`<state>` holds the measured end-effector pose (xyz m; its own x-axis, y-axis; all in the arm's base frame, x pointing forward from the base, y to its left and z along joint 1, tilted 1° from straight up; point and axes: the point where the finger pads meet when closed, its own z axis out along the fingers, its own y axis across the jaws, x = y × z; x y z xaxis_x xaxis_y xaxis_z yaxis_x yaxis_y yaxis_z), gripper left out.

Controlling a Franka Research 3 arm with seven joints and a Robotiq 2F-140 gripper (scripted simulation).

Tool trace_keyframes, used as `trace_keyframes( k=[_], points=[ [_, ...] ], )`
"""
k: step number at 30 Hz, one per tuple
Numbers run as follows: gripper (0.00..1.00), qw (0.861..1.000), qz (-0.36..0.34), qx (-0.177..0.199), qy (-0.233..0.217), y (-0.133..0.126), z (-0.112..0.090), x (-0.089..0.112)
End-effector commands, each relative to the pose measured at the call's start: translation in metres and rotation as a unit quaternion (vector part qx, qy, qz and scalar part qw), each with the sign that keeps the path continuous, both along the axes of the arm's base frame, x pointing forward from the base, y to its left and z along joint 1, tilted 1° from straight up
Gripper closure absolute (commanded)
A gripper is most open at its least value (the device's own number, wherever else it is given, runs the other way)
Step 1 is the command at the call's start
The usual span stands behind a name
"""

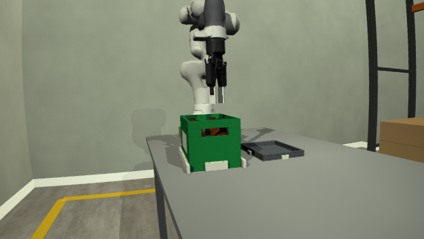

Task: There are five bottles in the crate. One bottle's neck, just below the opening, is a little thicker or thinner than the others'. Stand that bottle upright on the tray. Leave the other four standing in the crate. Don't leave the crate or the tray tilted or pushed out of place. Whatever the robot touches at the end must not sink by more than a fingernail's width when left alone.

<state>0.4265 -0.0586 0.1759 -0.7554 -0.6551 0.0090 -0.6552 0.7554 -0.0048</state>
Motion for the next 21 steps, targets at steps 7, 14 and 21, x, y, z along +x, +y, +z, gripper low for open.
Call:
trace_keyframes(
  k=[7,14,21],
  points=[
    [0.90,1.000,-0.001,-0.001,0.007,0.0009,0.0015,-0.0043],
    [0.90,1.000,-0.001,-0.001,0.007,0.0009,0.0015,-0.0043],
    [0.90,1.000,-0.001,-0.001,0.007,0.0009,0.0015,-0.0043]
  ],
)
